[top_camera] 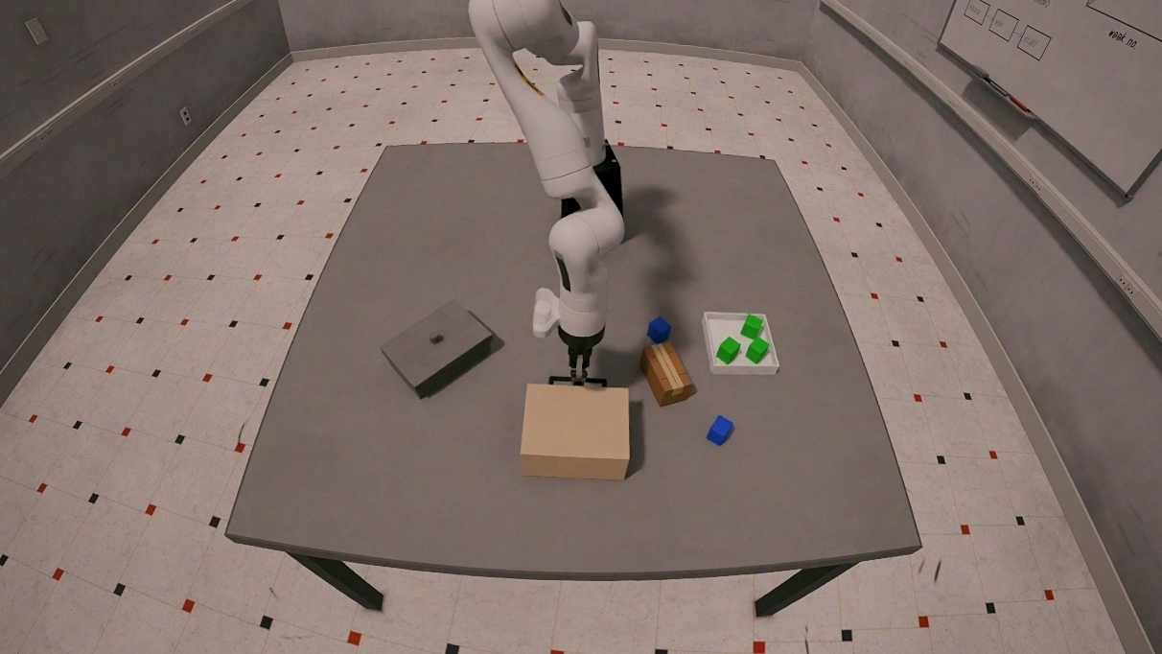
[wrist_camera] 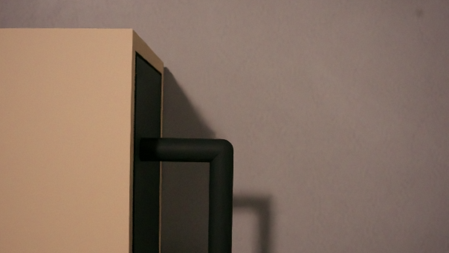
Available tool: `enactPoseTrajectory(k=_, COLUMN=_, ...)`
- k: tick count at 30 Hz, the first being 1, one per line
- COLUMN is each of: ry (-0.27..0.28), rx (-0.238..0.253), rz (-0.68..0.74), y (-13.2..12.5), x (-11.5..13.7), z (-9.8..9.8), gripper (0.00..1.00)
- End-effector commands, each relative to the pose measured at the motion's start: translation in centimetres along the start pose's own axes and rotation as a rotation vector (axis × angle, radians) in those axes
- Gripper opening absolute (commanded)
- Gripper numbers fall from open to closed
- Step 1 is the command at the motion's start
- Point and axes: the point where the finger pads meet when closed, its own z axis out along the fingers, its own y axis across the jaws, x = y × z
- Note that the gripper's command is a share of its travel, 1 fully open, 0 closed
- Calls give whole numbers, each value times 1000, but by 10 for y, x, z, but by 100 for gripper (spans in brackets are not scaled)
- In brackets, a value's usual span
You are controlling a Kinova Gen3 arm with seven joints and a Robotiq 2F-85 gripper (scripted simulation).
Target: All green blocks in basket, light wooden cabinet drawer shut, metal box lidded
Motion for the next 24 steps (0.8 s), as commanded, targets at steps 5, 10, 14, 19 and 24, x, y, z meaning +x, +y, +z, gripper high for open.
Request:
enactPoseTrajectory(k=5, ry=0, rx=2, rz=0, y=-1, x=0, z=4, gripper=30)
enactPoseTrajectory(k=10, ry=0, rx=2, rz=0, y=-1, x=0, z=9, gripper=30)
enactPoseTrajectory(k=14, ry=0, rx=2, rz=0, y=-1, x=0, z=12, gripper=30)
enactPoseTrajectory(k=19, ry=0, rx=2, rz=0, y=-1, x=0, z=14, gripper=30)
enactPoseTrajectory(k=24, ry=0, rx=2, rz=0, y=-1, x=0, z=16, gripper=30)
